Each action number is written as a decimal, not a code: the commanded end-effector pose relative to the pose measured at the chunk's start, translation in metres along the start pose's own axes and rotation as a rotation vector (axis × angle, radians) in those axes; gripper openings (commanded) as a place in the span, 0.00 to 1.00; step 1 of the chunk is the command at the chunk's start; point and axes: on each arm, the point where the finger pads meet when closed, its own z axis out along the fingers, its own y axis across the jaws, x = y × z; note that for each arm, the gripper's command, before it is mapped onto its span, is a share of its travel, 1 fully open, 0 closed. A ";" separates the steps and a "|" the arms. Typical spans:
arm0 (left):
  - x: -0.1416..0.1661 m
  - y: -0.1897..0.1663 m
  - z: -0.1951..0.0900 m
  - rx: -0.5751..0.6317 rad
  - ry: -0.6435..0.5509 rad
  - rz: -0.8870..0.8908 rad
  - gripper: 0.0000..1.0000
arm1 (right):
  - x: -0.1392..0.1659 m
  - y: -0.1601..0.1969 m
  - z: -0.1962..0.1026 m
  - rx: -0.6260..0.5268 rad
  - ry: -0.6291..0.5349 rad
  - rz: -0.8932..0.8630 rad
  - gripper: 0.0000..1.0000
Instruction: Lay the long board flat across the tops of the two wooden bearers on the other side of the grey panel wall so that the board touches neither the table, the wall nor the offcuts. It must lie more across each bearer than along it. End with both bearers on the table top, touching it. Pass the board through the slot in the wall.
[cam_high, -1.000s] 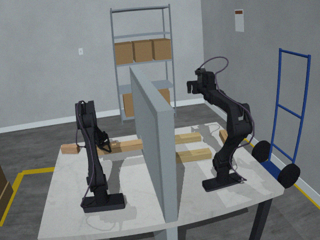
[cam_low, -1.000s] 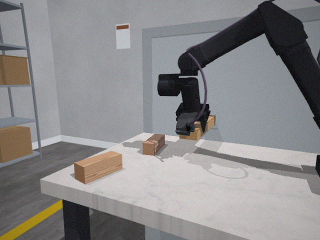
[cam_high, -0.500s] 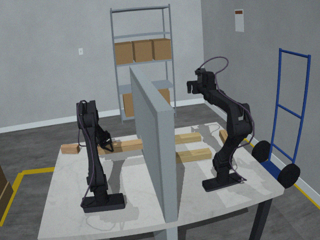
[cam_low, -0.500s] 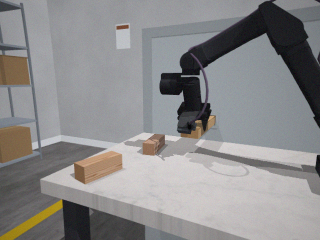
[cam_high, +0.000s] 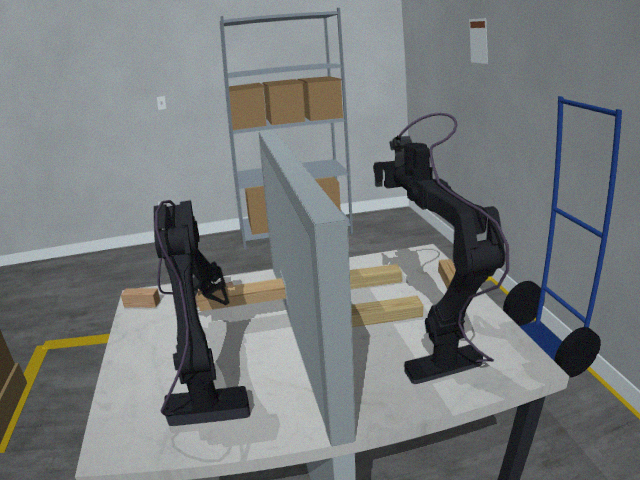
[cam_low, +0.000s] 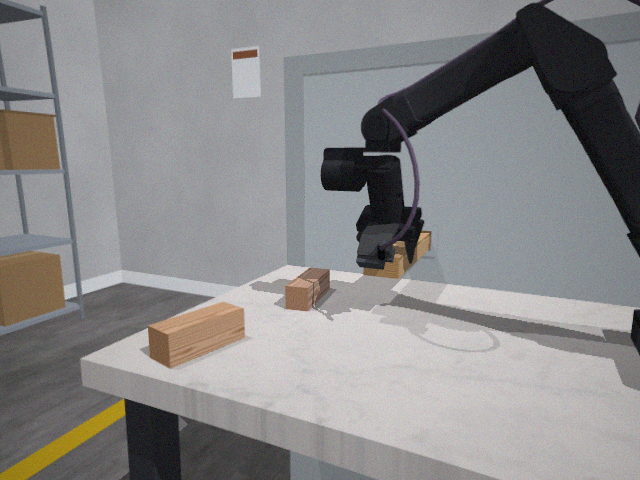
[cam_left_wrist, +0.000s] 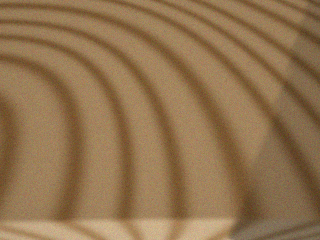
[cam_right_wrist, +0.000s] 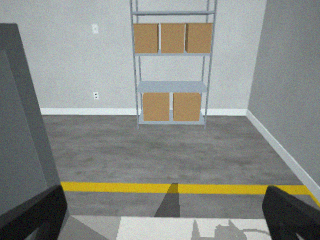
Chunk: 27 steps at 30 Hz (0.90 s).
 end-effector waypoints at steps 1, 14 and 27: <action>0.042 -0.021 -0.034 0.126 0.075 0.075 0.00 | -0.028 -0.006 -0.009 0.023 -0.064 -0.013 1.00; 0.047 -0.024 -0.031 0.123 0.076 0.075 0.00 | -0.028 -0.006 -0.009 0.023 -0.064 -0.013 1.00; 0.055 -0.024 -0.026 0.128 0.078 0.074 0.00 | -0.028 -0.006 -0.009 0.023 -0.064 -0.013 1.00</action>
